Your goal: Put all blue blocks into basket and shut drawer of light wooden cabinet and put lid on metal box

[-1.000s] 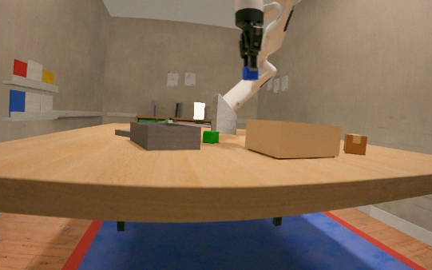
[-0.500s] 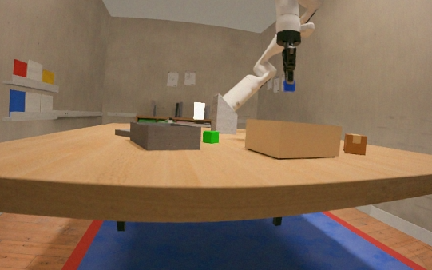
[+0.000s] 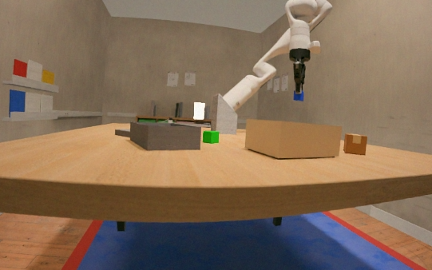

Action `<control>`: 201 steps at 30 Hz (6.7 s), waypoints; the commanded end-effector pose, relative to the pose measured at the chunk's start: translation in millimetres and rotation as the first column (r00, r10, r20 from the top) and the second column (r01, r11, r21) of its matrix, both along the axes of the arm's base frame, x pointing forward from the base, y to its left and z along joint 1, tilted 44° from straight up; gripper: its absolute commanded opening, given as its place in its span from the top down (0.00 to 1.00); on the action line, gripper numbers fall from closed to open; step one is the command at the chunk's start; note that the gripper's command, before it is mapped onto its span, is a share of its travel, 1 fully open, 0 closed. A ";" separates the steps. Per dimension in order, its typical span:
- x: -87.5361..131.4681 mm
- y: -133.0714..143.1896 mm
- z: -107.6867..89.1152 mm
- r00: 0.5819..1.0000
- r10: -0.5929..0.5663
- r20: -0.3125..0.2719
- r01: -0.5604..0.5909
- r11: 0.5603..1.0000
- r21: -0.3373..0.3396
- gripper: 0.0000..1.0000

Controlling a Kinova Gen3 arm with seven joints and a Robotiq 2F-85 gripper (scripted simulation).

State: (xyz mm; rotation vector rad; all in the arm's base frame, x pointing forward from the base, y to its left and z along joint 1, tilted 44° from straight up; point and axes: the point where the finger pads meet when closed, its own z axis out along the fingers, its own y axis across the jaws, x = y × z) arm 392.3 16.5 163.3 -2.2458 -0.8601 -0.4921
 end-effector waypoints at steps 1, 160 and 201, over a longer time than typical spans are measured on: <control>-13.8 11.5 6.9 0.999 -0.038 -0.028 0.038 0.999 -0.009 0.90; -8.5 114.5 -88.5 0.997 -0.059 -0.049 0.059 0.998 -0.011 0.90; -8.5 114.5 -88.5 0.997 -0.059 -0.049 0.059 0.998 -0.011 0.39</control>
